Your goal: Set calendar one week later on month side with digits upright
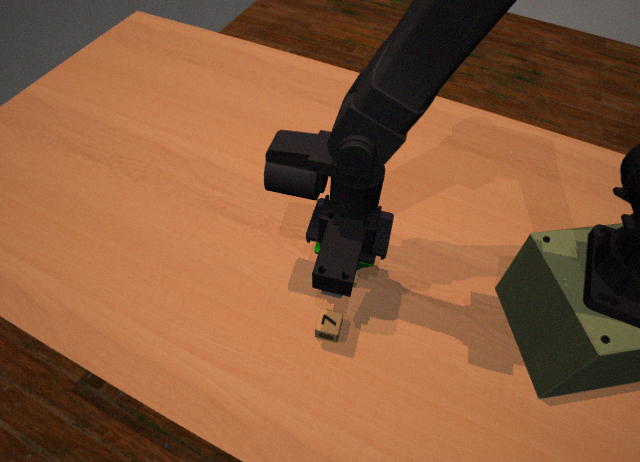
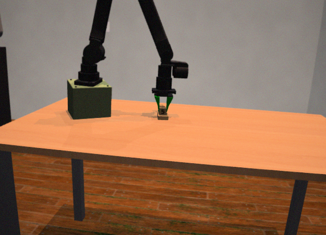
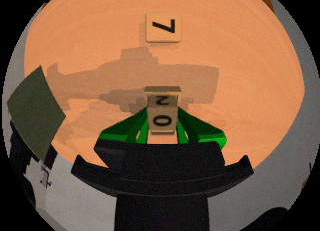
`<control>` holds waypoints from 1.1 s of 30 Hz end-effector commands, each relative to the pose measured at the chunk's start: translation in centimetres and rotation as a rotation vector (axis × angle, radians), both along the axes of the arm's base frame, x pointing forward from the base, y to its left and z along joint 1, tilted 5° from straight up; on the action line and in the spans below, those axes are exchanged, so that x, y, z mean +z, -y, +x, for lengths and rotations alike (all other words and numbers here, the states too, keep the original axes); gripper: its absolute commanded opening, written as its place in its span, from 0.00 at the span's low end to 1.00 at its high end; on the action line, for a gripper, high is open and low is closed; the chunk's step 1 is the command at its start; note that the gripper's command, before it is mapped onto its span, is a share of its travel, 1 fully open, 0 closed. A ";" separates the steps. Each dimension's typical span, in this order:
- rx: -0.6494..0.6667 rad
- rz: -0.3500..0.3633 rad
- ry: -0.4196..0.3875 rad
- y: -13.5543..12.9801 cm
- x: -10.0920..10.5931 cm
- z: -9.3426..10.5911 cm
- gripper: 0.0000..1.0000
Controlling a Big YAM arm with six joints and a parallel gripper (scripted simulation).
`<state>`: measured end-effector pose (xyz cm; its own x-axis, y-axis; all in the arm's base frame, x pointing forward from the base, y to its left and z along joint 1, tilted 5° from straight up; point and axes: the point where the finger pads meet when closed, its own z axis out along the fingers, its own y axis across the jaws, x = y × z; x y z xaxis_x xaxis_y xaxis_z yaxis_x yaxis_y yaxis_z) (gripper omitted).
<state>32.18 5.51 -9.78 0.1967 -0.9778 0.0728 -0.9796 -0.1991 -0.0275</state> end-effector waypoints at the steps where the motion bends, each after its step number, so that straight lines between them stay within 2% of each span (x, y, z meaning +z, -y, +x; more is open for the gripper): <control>1: 0.003 0.006 0.030 0.0 0.0 1.7 0.27; 19: 0.003 0.006 0.030 0.0 0.0 1.7 0.27; 20: 0.003 0.006 0.030 0.0 0.0 1.7 0.31; 22: 0.003 0.006 0.030 0.0 0.0 1.7 0.31; 23: 0.003 0.006 0.030 0.0 0.0 1.7 0.34; 25: 0.003 0.006 0.030 0.0 0.0 1.7 0.34; 26: 0.003 0.006 0.030 0.0 0.0 1.7 0.38; 28: 0.003 0.006 0.030 0.0 0.0 1.7 0.38; 29: 0.003 0.006 0.030 0.0 0.0 1.7 0.42; 33: 0.003 0.006 0.030 0.0 0.0 1.7 0.46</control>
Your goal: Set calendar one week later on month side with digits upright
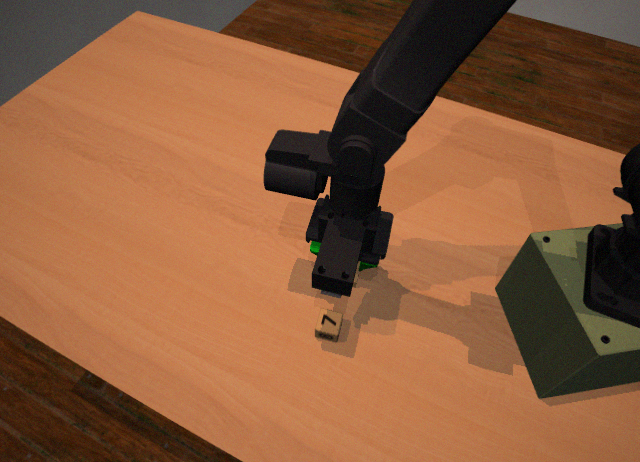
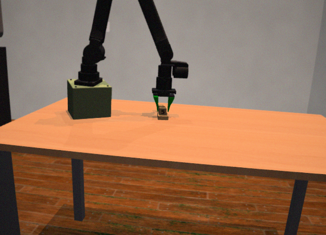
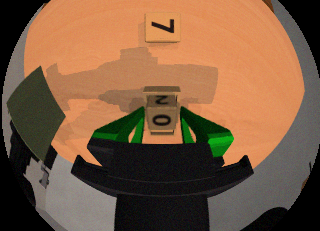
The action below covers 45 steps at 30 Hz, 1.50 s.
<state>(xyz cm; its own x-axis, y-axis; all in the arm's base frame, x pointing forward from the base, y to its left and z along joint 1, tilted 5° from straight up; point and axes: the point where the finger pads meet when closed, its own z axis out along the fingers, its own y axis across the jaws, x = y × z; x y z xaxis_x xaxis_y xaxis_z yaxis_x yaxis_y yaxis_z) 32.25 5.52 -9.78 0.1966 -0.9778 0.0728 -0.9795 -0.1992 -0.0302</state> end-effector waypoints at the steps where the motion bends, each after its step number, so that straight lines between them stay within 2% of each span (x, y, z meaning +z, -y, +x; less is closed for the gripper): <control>1: 0.003 0.005 0.028 0.0 0.0 1.6 0.46; 13: 0.003 0.006 0.032 -0.1 0.2 1.8 0.46; 15: 0.004 0.009 0.043 -0.3 1.6 2.0 0.46; 21: 0.004 0.011 0.051 -0.8 3.0 2.2 0.46; 34: 0.000 0.014 0.061 -1.4 9.9 2.1 0.46; 38: 0.000 0.011 0.048 -1.2 10.1 1.4 0.46; 43: -0.003 0.015 0.062 -1.3 10.9 2.1 0.46; 44: -0.003 0.014 0.060 -1.3 10.8 2.0 1.00; 45: -0.003 0.014 0.059 -1.3 10.7 1.9 1.00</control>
